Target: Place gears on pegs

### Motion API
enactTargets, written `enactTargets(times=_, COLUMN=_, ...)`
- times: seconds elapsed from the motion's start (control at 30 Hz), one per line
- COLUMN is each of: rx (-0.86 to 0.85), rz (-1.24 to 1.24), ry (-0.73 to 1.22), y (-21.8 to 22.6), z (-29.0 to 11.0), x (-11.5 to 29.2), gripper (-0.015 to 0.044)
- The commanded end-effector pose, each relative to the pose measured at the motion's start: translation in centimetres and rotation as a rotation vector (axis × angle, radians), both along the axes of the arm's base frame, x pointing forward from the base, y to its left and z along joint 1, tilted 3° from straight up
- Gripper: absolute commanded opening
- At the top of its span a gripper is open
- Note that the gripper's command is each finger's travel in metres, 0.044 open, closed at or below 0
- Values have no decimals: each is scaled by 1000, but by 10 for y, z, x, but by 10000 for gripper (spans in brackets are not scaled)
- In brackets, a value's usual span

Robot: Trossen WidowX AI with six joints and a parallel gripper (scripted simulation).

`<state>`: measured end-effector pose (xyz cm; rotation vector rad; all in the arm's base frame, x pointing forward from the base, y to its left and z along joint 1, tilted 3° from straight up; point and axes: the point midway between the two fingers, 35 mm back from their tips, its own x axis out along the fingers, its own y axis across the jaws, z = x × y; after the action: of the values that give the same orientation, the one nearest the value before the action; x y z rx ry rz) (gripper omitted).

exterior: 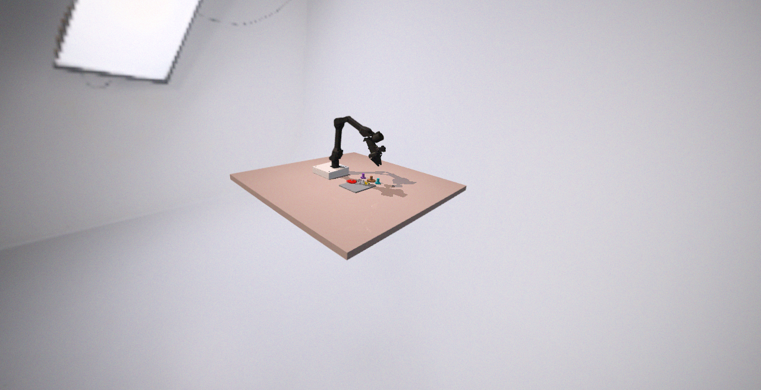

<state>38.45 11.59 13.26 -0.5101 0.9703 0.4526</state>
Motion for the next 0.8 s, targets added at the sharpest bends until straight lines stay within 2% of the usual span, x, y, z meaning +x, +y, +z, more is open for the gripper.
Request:
enactTargets(times=0.0, rx=-119, rz=134, ry=212, y=21, z=-42, x=-11, gripper=440)
enactTargets(times=0.2, rx=-254, rz=303, ry=464, y=38, z=-83, x=-29, gripper=440)
enactTargets(times=0.77, rx=-258, rz=307, ry=470, y=37, z=-101, x=-26, gripper=440)
